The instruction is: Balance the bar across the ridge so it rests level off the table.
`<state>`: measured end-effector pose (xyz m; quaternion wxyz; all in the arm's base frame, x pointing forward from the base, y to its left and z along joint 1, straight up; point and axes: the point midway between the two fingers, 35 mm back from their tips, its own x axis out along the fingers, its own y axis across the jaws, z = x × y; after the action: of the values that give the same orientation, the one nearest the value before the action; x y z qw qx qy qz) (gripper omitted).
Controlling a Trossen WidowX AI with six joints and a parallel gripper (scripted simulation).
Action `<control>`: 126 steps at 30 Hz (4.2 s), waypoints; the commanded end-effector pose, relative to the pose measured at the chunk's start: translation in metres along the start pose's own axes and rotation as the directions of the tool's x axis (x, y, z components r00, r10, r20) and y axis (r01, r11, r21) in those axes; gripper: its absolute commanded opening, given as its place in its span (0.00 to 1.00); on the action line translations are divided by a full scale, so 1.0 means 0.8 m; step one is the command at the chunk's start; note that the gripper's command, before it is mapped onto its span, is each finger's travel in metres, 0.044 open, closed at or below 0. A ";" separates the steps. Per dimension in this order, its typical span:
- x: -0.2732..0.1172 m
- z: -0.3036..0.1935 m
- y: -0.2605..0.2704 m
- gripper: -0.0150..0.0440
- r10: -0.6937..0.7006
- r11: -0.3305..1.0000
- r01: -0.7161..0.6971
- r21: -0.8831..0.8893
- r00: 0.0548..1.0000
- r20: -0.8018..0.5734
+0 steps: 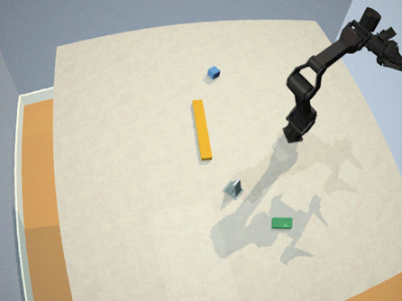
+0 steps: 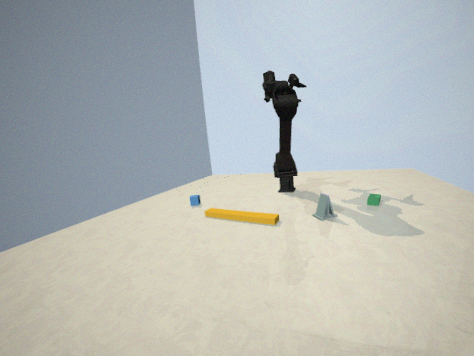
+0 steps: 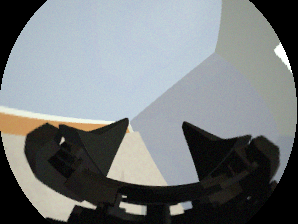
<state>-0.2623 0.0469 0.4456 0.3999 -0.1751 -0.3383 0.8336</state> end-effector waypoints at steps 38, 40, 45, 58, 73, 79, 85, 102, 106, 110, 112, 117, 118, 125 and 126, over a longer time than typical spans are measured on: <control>-0.168 0.068 0.168 0.79 0.587 0.770 -0.361 -0.526 0.723 0.364; -0.182 0.068 0.176 0.79 0.618 0.746 -0.366 -0.557 0.692 0.374; -0.216 0.068 0.192 0.79 0.684 0.684 -0.355 -0.637 0.616 0.392; -0.312 0.056 0.220 0.79 0.824 0.534 -0.296 -0.792 0.392 0.409; -0.423 0.018 0.233 0.79 0.923 0.379 -0.167 -0.910 0.136 0.360; -0.468 -0.007 0.234 0.79 0.949 0.315 -0.067 -0.947 0.032 0.314; -0.508 -0.035 0.231 0.79 0.964 0.262 0.029 -0.965 -0.057 0.260; -0.605 -0.133 0.205 0.79 0.960 0.166 0.346 -0.924 -0.273 0.070; -0.622 -0.157 0.196 0.79 0.951 0.162 0.409 -0.898 -0.308 0.031; -0.637 -0.180 0.186 0.79 0.941 0.155 0.476 -0.866 -0.337 -0.017; -0.644 -0.193 0.181 0.79 0.934 0.155 0.509 -0.847 -0.355 -0.042; -0.660 -0.228 0.165 0.79 0.913 0.160 0.591 -0.791 -0.392 -0.108; -0.663 -0.236 0.162 0.79 0.909 0.162 0.606 -0.779 -0.399 -0.121; -0.679 -0.287 0.138 0.79 0.877 0.177 0.718 -0.673 -0.426 -0.224; -0.681 -0.294 0.134 0.79 0.872 0.180 0.733 -0.656 -0.428 -0.239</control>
<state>0.1271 -0.3394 0.2249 -0.6051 0.2673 -0.7146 0.2275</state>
